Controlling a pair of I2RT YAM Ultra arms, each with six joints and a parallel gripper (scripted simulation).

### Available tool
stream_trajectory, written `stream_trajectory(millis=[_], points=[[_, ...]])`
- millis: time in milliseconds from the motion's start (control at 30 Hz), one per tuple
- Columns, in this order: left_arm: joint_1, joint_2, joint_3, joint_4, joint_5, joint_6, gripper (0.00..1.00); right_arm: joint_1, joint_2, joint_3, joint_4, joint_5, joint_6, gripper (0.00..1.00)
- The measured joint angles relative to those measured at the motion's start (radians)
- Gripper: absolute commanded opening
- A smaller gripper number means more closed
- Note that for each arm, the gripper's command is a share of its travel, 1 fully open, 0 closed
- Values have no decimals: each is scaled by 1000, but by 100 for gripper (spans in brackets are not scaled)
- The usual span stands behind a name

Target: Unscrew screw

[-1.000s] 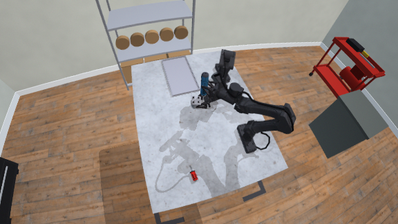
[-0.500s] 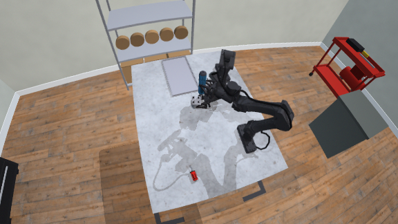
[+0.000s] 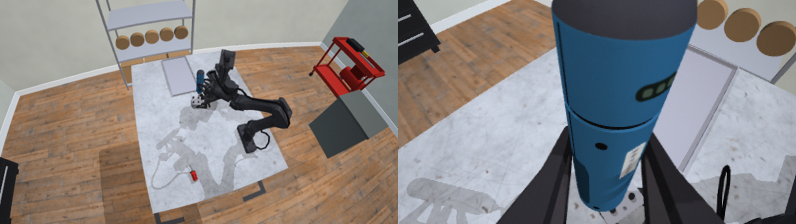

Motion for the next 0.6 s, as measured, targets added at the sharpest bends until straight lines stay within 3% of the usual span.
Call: stream_trajectory(millis=[600], points=[[0,72,39,37,0,0,42,0,0,0,0,0,0,59]])
